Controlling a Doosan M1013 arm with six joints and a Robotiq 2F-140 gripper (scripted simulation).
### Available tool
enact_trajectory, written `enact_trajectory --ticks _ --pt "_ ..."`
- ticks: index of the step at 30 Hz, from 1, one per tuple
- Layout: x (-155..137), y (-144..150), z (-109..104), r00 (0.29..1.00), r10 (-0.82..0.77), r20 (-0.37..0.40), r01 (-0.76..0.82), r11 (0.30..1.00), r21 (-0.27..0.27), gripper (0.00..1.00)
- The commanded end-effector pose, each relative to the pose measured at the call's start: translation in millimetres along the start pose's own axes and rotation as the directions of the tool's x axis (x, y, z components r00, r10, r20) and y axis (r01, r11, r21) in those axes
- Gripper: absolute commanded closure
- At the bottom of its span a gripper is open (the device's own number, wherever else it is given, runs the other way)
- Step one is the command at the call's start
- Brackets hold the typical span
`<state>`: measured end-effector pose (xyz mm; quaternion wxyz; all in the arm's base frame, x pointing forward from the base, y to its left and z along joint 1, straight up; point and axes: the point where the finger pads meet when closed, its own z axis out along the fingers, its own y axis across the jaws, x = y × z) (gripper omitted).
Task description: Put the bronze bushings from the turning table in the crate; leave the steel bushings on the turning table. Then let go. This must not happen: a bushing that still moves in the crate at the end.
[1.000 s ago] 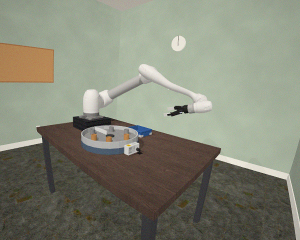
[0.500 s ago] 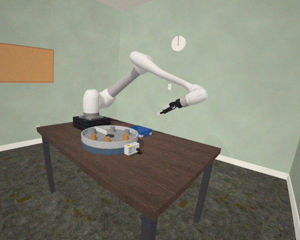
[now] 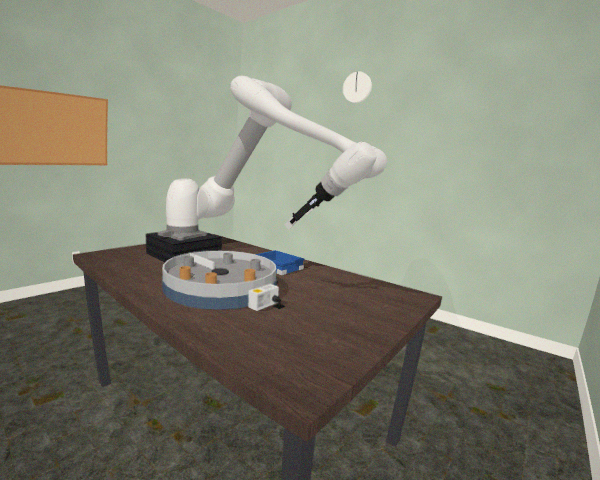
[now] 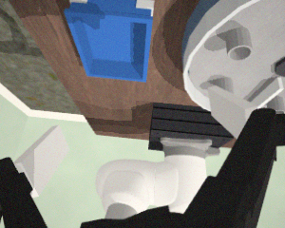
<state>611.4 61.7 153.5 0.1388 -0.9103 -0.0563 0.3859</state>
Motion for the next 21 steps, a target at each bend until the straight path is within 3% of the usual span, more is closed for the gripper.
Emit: enact_trajectory --ticks 1,15,17,18,21 --pt "-22.3 33.9 2.4 0.996 0.013 -0.085 -0.012 1.0 0.011 0.0" --pt "-103.8 140.5 37.5 0.932 0.077 -0.355 -0.078 0.997 0.01 0.0" --pt "-103.8 140.5 37.5 0.932 0.077 -0.355 -0.078 0.997 0.01 0.0" --pt "-121.4 160.1 49.2 0.909 0.09 -0.408 -0.097 0.995 0.005 0.0" --pt "-136.5 176.2 60.5 0.887 0.102 -0.451 -0.114 0.993 -0.001 0.0"
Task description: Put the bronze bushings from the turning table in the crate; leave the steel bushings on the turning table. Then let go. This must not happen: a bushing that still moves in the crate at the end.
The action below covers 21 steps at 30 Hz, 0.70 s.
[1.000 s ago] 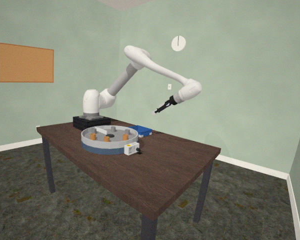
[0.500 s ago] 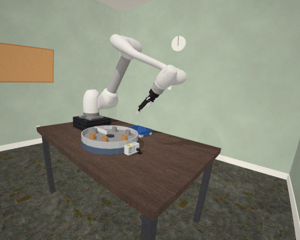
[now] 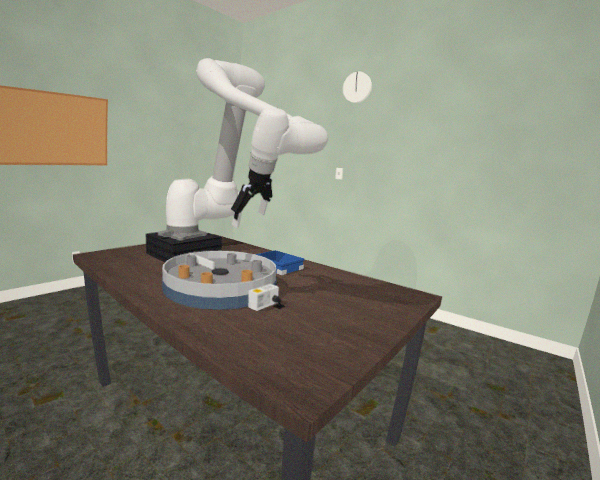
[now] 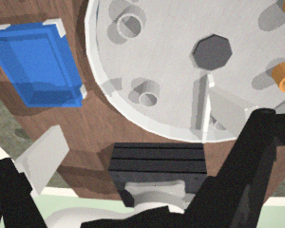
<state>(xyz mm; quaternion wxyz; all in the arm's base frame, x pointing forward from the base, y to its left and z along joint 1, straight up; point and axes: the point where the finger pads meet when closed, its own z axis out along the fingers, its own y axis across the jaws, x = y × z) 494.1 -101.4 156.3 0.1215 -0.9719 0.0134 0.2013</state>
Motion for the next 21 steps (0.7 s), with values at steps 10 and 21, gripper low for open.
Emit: enact_trajectory --ticks 10,21 --pt "-93.7 85.2 35.5 0.965 0.061 -0.255 -0.084 0.993 -0.079 0.0" --pt "-162.3 126.3 78.3 0.907 0.089 -0.412 -0.17 0.972 -0.164 0.0"
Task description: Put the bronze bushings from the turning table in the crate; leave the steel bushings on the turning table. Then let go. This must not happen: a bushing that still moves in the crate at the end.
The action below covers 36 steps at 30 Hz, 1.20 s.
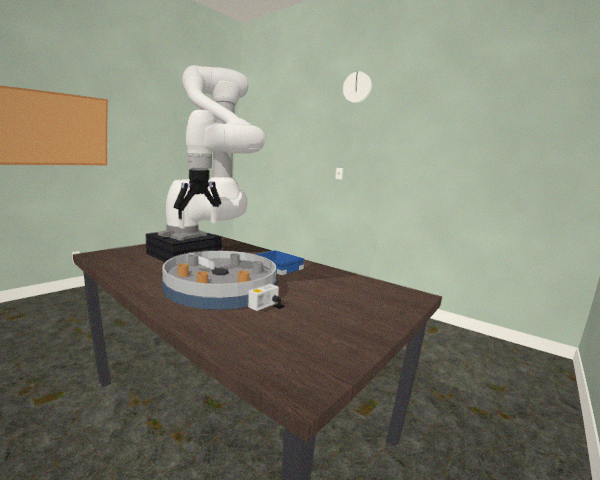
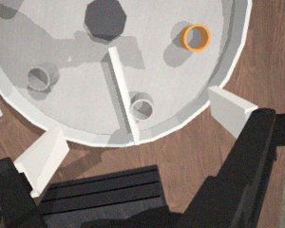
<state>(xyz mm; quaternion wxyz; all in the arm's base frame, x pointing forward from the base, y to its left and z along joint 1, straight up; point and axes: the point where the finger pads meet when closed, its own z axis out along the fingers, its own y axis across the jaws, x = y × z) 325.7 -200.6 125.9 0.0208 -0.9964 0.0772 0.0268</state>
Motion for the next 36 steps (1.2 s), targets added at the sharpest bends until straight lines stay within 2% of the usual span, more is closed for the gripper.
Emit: enact_trajectory --ticks 1,17,18,36 --pt "-21.5 12.5 6.1 0.999 0.012 -0.051 -0.014 0.999 -0.03 0.0" --pt "-24.2 13.7 7.1 0.998 0.014 -0.056 -0.016 0.999 -0.035 0.0" --pt "-24.2 13.7 7.1 0.998 0.014 -0.056 -0.016 0.999 -0.035 0.93" --pt "-24.2 13.7 7.1 0.998 0.014 -0.056 -0.016 0.999 -0.035 0.93"
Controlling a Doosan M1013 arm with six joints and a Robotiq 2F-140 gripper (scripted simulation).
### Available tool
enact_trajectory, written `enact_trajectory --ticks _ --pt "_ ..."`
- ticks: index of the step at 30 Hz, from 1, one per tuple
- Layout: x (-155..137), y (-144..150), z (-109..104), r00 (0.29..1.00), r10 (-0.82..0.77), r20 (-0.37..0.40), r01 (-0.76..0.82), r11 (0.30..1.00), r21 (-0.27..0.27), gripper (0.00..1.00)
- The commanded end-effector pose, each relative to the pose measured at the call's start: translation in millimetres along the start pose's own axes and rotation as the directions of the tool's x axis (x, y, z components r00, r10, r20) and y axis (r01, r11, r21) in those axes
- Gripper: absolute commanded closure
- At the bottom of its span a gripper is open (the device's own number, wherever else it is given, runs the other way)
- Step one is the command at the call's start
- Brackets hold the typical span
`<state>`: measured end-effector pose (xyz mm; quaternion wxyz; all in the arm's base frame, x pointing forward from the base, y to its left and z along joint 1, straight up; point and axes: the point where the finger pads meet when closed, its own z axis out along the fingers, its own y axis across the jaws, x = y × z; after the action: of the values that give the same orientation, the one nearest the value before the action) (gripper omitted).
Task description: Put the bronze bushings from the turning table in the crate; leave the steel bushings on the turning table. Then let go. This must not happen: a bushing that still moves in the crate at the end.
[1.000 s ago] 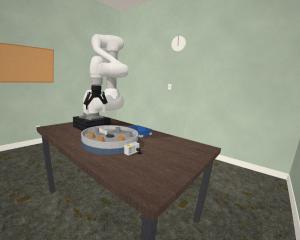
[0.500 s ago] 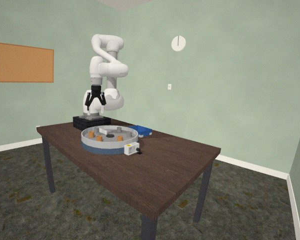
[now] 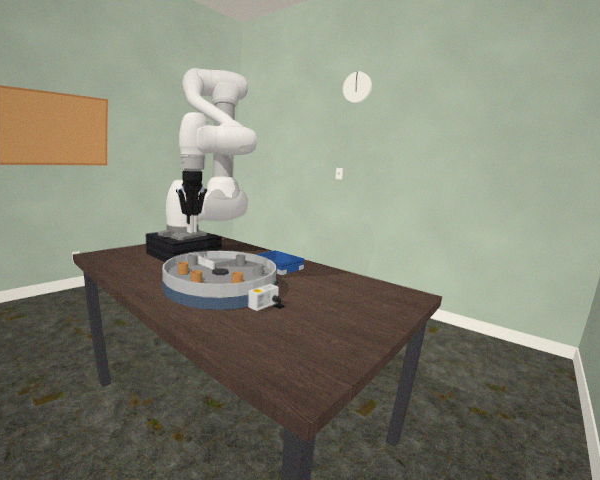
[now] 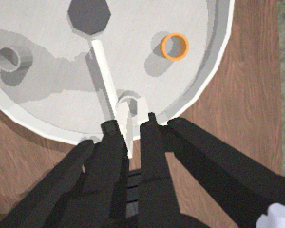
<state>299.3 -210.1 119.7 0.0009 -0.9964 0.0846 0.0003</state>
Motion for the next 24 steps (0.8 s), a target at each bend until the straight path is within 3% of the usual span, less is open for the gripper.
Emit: enact_trajectory --ticks 1,24 --pt "0.0 0.0 0.0 1.0 0.0 0.0 0.0 1.0 0.0 0.93" --pt "0.0 0.0 0.0 1.0 0.0 0.0 0.0 1.0 0.0 0.9"
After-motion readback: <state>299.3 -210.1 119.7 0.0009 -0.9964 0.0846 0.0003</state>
